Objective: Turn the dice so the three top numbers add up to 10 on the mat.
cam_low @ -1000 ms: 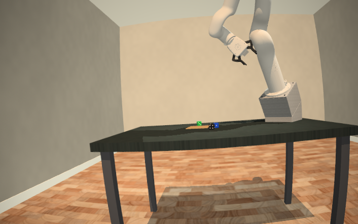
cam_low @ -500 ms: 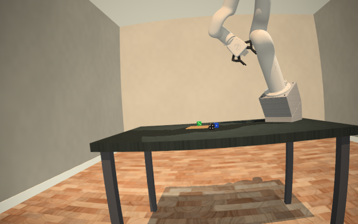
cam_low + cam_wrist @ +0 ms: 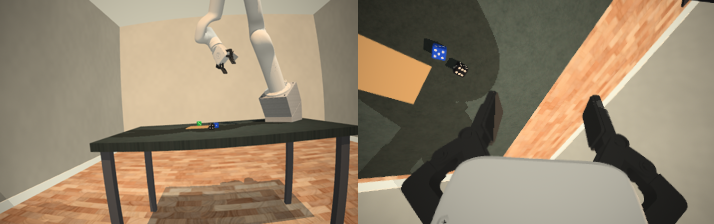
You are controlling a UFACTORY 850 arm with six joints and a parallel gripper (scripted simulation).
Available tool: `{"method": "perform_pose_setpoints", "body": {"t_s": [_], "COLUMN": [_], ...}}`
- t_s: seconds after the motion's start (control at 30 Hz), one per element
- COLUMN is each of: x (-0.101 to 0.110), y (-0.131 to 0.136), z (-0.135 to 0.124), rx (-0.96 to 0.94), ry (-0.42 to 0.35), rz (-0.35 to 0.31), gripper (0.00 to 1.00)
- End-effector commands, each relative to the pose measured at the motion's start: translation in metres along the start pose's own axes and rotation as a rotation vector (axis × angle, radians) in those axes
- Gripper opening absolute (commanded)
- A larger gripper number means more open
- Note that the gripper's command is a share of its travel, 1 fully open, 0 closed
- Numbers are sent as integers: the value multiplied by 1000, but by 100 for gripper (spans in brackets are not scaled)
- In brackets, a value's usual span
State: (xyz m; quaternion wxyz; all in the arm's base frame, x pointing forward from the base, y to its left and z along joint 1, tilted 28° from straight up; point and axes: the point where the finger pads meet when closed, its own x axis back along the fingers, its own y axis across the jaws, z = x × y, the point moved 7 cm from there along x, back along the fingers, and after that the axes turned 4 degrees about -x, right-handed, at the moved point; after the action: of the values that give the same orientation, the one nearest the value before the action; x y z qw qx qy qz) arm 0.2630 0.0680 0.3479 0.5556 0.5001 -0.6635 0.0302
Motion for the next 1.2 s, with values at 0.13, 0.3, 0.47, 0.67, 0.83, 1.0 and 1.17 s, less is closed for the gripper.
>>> {"method": "perform_pose_setpoints", "body": {"t_s": [0.13, 0.3, 0.47, 0.67, 0.83, 1.0, 1.17], "x": [0, 0, 0, -3, -9, -14, -21], "y": [-74, -120, -146, -214, -266, -304, -334], "z": [-38, -49, -53, -52, -43, -32, -19], "rx": [-310, -501, -606, -882, -1096, -1257, -1394], "ry": [-122, -191, -226, -313, -374, -417, -451], "rz": [86, 135, 160, 225, 274, 310, 342], "gripper": [100, 100, 100, 100, 100, 100, 100]}}
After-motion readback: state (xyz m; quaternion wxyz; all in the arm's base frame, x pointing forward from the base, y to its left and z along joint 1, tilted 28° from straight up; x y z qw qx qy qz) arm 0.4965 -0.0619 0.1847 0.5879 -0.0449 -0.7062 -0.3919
